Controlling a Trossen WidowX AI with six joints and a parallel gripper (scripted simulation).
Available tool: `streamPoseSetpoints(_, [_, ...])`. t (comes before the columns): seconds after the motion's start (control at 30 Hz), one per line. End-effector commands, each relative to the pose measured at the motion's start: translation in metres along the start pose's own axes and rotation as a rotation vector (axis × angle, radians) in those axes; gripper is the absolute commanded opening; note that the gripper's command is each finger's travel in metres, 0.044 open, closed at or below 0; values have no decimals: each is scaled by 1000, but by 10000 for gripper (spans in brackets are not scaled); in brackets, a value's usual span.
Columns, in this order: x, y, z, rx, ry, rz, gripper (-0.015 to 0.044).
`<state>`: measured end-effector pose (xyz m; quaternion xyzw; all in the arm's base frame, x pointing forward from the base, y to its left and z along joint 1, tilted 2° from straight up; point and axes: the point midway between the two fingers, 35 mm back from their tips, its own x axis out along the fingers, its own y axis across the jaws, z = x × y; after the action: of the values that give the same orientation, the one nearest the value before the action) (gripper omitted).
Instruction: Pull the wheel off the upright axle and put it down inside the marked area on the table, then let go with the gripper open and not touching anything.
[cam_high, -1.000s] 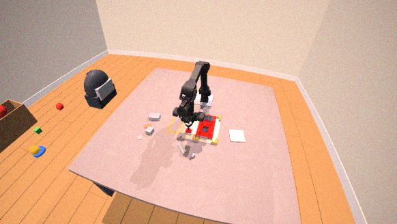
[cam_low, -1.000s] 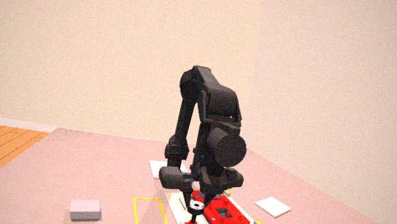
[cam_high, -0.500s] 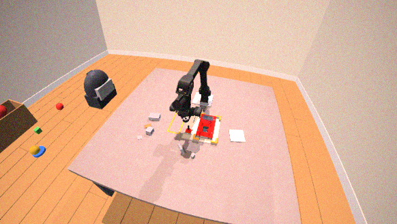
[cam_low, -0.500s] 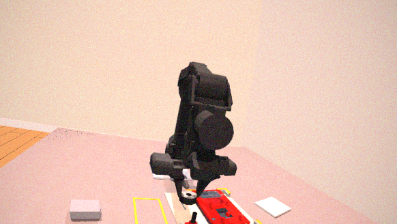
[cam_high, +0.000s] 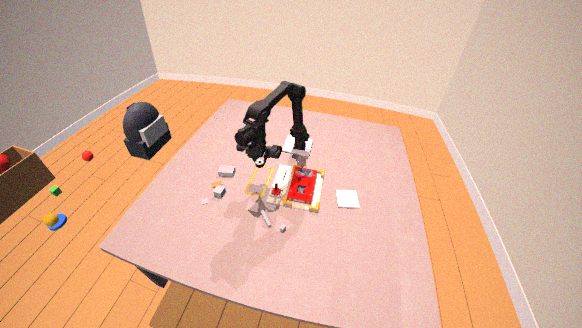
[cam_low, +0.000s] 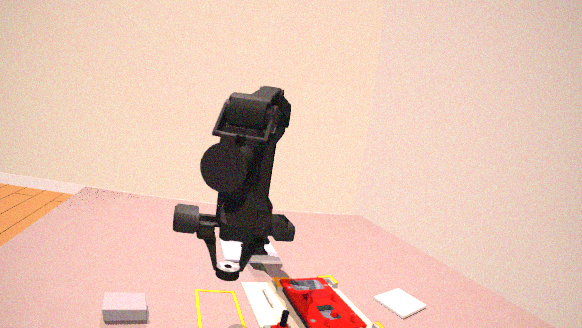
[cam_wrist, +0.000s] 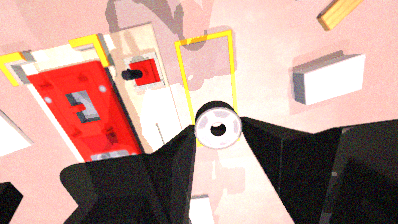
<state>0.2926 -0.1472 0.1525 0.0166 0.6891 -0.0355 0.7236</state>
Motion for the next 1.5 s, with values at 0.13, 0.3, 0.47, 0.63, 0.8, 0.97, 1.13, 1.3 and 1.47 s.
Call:
streamPoseSetpoints(0.13, [9, -4, -4, -7, -3, 2, 0])
streamPoseSetpoints(0.3, [20, -4, -4, -7, -3, 2, 0])
streamPoseSetpoints(0.47, [40, -5, -2, -7, -3, 2, 0])
streamPoseSetpoints(0.63, [66, -5, -1, -7, -3, 2, 0])
streamPoseSetpoints(0.8, [92, -5, -2, -7, -3, 2, 0])
streamPoseSetpoints(0.97, [104, -4, -4, -7, -3, 2, 0])
streamPoseSetpoints(1.13, [100, -4, -4, -3, 4, 2, 131])
streamPoseSetpoints(1.3, [100, -4, -4, -3, 4, 2, 263])
streamPoseSetpoints(1.47, [66, -5, -3, -5, 0, 2, 300])
